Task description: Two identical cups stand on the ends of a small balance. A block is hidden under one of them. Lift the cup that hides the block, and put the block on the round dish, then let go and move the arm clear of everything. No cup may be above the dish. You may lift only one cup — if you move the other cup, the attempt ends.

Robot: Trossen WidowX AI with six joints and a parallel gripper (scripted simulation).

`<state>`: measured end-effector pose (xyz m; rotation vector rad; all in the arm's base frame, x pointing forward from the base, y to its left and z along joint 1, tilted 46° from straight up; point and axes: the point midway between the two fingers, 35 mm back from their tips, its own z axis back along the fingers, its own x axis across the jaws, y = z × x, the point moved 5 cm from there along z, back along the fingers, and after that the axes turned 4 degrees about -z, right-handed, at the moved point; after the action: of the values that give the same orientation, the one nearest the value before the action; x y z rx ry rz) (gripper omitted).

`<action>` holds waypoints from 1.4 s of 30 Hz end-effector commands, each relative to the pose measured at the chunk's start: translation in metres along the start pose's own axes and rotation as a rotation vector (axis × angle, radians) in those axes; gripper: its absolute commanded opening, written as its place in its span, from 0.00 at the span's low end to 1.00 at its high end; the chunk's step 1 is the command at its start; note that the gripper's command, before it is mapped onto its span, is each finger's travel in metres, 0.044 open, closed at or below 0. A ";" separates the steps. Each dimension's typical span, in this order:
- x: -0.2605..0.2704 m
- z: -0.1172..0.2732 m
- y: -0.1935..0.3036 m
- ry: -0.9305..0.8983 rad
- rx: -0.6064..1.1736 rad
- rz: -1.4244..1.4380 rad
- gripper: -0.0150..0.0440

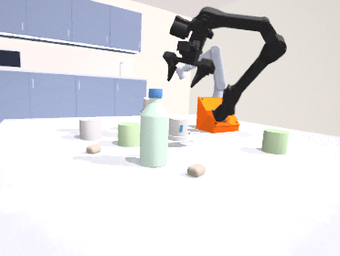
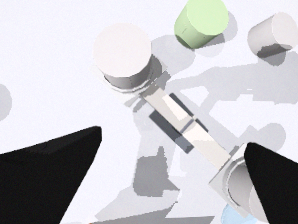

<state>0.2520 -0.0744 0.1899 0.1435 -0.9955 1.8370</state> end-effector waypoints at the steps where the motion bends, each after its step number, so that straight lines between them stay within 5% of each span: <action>1: 0.002 -0.012 -0.016 -0.042 0.052 0.137 1.00; 24: 0.039 -0.089 -0.080 -0.325 0.232 0.835 1.00; 42: 0.043 -0.108 -0.076 -0.334 0.235 0.856 1.00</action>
<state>0.3275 0.0397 0.1878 0.1831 -1.1668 2.7881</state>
